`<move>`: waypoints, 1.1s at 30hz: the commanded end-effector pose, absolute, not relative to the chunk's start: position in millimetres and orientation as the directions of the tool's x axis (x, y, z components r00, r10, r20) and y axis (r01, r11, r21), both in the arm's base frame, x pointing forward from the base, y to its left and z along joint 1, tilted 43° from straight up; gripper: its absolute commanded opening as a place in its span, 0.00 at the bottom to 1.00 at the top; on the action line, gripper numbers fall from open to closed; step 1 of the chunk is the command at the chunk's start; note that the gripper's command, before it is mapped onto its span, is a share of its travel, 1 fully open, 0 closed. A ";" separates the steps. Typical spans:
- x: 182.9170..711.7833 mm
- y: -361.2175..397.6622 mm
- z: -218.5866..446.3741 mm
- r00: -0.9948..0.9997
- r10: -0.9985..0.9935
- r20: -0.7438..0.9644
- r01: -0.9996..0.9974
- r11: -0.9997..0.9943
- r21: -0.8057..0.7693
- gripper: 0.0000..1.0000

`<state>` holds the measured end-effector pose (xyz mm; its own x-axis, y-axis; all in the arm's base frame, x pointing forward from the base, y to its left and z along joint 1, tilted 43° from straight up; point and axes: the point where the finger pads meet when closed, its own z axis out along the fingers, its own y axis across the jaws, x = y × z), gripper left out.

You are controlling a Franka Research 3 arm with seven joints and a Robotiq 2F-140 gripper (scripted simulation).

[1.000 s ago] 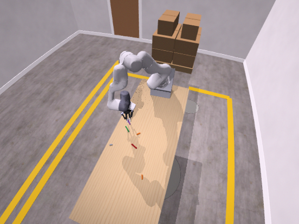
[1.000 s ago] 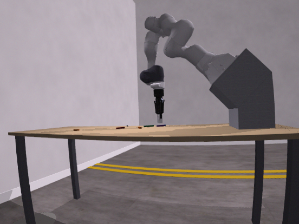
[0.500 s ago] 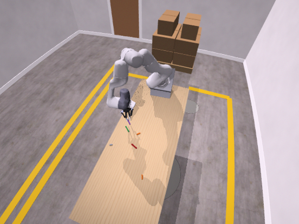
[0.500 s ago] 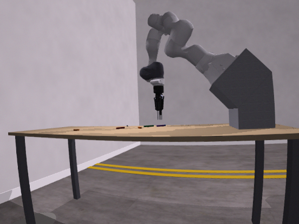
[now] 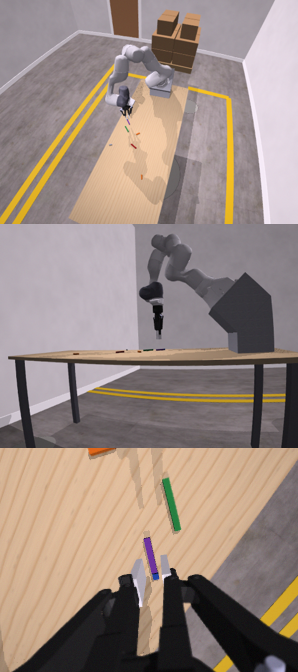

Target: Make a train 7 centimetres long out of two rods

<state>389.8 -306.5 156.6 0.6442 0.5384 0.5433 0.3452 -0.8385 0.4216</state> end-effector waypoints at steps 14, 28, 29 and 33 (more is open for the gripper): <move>379.8 -304.2 160.5 0.646 0.551 0.529 0.363 -0.831 0.422 1.00; 379.8 -304.2 160.5 0.646 0.551 0.529 0.363 -0.831 0.422 1.00; 379.8 -304.2 160.5 0.646 0.551 0.529 0.363 -0.831 0.422 1.00; 379.8 -304.2 160.6 0.646 0.551 0.529 0.363 -0.831 0.422 1.00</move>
<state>380.3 -304.4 160.4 0.6477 0.5453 0.5320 0.3584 -0.8343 0.4189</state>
